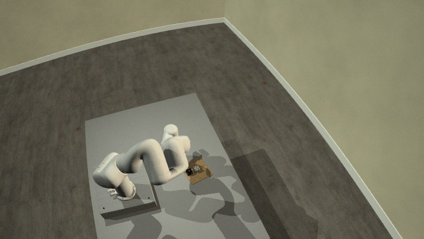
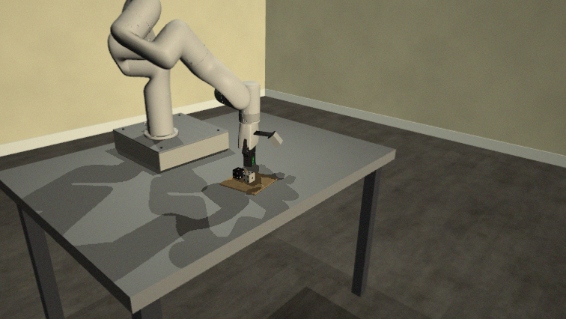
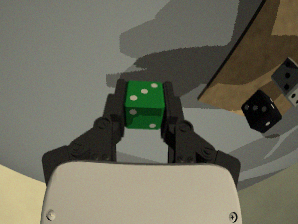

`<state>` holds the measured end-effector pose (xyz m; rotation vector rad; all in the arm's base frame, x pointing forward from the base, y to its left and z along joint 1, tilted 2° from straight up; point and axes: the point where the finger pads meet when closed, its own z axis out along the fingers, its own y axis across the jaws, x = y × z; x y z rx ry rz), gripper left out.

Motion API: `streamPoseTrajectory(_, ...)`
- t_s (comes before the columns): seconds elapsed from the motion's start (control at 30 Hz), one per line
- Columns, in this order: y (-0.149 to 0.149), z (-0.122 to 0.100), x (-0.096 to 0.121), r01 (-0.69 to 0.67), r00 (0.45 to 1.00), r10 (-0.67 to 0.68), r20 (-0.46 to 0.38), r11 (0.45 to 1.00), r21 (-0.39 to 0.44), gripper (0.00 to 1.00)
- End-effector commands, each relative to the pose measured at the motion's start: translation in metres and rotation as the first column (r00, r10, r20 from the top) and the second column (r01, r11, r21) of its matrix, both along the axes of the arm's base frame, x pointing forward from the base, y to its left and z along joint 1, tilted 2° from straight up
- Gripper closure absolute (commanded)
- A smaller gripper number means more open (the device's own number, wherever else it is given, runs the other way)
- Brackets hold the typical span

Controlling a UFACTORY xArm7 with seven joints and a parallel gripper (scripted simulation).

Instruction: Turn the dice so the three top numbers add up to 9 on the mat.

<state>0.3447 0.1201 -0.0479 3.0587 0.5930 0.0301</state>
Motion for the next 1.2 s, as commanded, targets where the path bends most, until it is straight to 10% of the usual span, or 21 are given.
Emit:
streamPoseTrajectory(0.0,0.001,0.001,0.001,-0.001,1.0,0.001,0.003,1.0,0.001,0.73)
streamPoseTrajectory(0.8,0.001,0.003,0.001,-0.001,1.0,0.001,0.003,1.0,0.001,0.73)
streamPoseTrajectory(1.17,0.002,0.055,-0.001,-0.001,1.0,0.001,0.003,1.0,0.001,0.73)
